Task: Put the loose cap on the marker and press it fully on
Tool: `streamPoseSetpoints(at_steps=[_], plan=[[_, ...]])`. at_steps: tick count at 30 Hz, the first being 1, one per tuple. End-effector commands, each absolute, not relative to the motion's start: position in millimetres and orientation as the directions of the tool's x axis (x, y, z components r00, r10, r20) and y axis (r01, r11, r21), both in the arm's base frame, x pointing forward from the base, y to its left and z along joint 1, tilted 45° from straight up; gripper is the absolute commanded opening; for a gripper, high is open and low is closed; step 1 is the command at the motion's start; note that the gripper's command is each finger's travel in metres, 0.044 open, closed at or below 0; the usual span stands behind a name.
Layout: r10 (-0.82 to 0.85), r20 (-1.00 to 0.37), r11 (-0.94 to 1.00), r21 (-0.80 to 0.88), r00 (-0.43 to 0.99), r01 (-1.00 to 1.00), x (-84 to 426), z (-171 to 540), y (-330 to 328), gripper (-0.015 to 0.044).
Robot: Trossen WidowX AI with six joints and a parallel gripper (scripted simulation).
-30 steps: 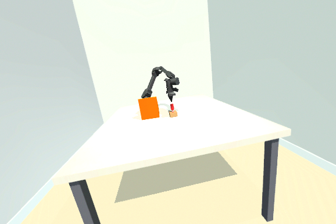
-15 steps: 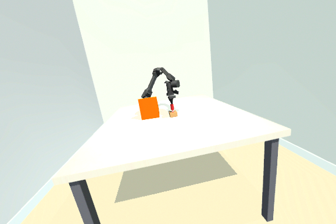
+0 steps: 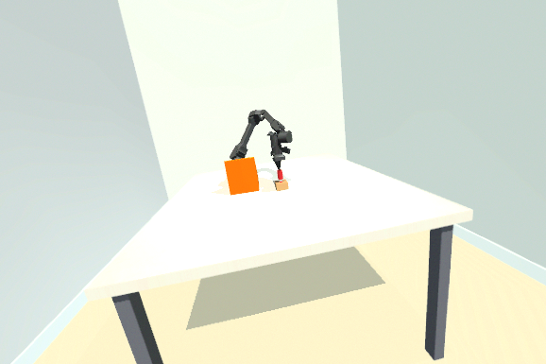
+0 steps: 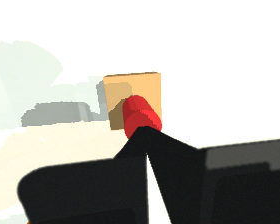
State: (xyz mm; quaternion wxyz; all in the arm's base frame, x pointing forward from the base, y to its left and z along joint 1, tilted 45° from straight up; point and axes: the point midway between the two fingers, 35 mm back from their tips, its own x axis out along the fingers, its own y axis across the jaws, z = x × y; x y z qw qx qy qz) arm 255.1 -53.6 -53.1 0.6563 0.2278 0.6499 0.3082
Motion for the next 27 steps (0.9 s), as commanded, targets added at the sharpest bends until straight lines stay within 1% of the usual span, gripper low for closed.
streamPoseSetpoints(at_steps=[1, 4, 8, 24, 25, 27], plan=[[0.692, -0.722, 0.715, 0.689, -0.023, -0.115, 261.2, -33.1, -79.0, 0.0], [0.692, -0.721, 0.715, 0.69, -0.024, -0.115, 260.6, -1.1, -109.0, 0.0], [0.693, -0.721, 0.714, 0.691, -0.024, -0.115, 259.6, 6.5, -115.3, 0.0], [0.693, -0.721, 0.714, 0.691, -0.024, -0.115, 259.6, 6.5, -115.3, 0.042], [0.693, -0.721, 0.714, 0.691, -0.024, -0.115, 259.6, 6.5, -115.3, 0.044], [0.693, -0.721, 0.714, 0.691, -0.024, -0.115, 259.6, 6.5, -115.3, 0.044]])
